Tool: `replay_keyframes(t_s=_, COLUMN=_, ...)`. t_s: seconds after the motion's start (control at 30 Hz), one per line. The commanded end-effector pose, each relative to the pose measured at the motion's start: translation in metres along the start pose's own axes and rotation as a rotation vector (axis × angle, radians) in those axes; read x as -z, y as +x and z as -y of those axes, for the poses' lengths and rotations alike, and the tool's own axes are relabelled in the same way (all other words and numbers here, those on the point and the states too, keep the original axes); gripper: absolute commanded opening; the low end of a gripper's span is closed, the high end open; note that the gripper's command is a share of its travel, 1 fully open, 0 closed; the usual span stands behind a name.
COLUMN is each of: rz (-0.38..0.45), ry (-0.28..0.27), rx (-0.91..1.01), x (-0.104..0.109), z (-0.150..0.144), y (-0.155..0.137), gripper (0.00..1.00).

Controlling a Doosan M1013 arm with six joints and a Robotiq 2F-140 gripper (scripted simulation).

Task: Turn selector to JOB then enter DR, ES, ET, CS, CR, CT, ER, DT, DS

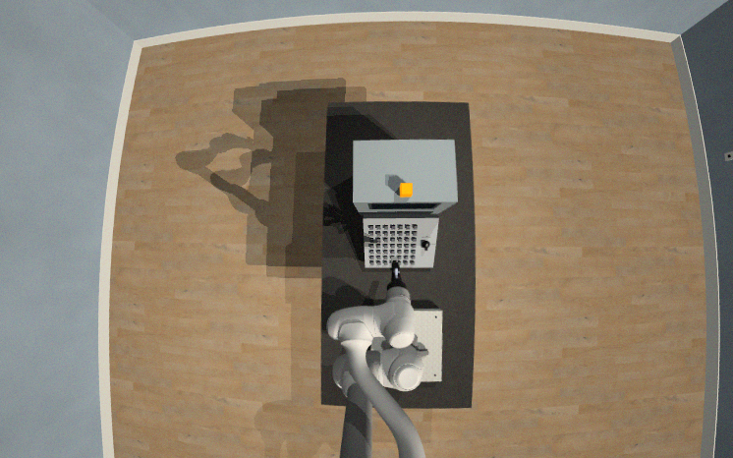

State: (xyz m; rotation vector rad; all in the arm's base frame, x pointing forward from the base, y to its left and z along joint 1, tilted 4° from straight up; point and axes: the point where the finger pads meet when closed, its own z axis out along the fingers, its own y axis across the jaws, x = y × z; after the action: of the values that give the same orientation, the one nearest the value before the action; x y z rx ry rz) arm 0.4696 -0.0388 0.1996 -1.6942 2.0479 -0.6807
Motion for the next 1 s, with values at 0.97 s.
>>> replay_keyframes(t_s=0.97, rz=0.0, ry=0.0, rx=0.0, x=-0.07, z=0.0, y=0.0, gripper=0.0)
